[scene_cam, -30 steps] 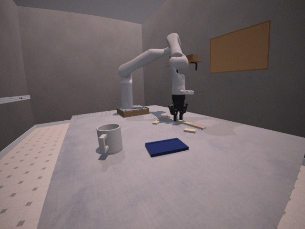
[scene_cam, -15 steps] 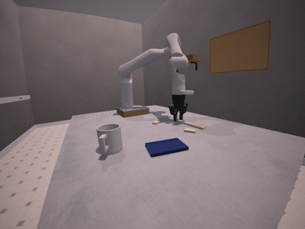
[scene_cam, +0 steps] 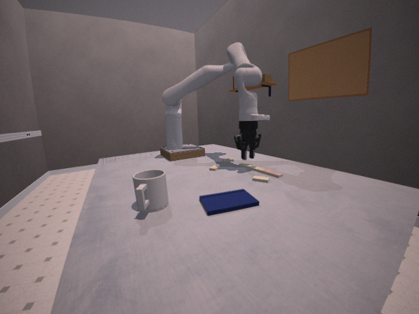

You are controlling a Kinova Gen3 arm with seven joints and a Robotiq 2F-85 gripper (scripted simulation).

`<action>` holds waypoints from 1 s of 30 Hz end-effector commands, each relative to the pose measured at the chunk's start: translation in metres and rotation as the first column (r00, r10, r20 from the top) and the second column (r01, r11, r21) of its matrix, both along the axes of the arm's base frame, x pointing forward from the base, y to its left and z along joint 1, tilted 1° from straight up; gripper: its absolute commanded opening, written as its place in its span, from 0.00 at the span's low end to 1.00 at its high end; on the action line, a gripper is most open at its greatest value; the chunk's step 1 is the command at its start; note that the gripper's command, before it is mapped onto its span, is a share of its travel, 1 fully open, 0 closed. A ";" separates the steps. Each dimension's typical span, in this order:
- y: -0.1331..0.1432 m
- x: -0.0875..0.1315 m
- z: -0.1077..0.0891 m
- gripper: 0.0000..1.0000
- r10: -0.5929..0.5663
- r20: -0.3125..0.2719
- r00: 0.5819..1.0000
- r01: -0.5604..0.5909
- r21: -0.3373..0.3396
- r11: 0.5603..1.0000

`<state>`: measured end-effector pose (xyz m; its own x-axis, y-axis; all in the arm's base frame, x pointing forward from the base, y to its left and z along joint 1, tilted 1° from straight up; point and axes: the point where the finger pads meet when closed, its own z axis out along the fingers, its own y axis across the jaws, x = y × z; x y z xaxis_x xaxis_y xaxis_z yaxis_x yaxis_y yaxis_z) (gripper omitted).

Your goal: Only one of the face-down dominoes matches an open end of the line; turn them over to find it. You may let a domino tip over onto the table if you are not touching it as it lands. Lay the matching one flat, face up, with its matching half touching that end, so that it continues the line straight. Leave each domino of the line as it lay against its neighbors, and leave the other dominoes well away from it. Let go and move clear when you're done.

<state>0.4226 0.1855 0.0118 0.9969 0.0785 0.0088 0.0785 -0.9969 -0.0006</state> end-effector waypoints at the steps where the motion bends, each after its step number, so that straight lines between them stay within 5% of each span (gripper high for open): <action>1: 0.001 0.006 0.013 0.47 0.000 0.000 1.000 0.000 0.001 1.000; 30: 0.001 0.008 0.015 0.47 0.000 0.000 1.000 0.000 0.001 1.000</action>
<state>0.4299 0.1865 0.0266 0.9969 0.0787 0.0072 0.0787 -0.9969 -0.0007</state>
